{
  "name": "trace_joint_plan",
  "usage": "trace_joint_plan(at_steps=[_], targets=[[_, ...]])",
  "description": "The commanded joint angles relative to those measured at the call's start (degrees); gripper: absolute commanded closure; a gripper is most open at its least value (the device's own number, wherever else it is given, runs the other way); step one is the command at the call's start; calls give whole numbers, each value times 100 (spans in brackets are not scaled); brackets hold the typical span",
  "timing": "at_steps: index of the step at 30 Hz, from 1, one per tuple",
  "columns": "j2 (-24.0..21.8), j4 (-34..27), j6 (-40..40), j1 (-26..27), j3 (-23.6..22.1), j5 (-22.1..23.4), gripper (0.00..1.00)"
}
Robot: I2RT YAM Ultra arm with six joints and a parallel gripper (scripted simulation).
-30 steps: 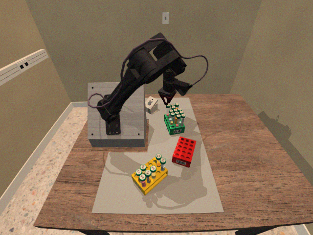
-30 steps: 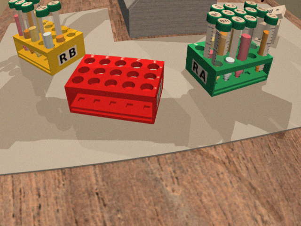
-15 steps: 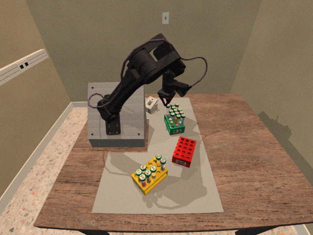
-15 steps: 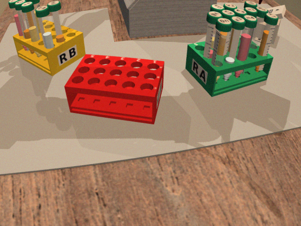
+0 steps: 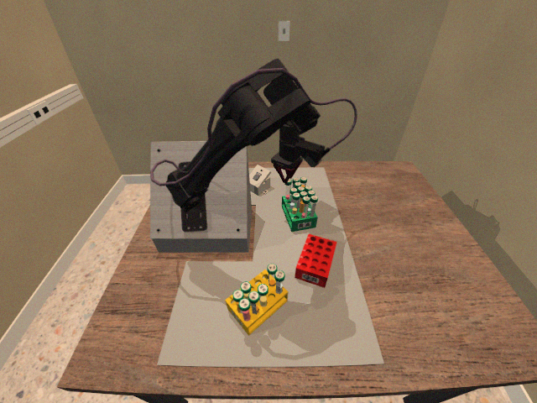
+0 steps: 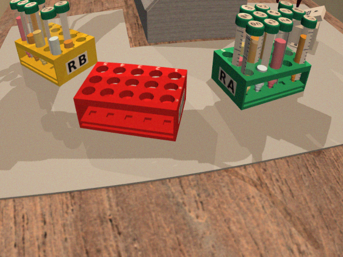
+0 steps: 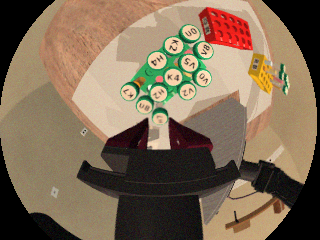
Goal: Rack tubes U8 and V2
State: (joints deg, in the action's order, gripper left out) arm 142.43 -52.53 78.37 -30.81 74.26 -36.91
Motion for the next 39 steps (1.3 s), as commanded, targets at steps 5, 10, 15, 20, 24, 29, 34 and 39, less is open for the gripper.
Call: trace_joint_plan(at_steps=[5,10,15,20,24,29,34,39], targets=[[18,78,-94,-48,-204,-112,70],[98,141,-115,19,-204,-120,70],[40,189,-137,16,-224,-132,70],[31,134,-144,32,-232,-134,70],[23,137,-144,31,-234,-134,100],[23,137,-144,31,-234,-134,100],[23,137,-144,31,-234,-134,100],[23,137,-144,31,-235,-134,100]])
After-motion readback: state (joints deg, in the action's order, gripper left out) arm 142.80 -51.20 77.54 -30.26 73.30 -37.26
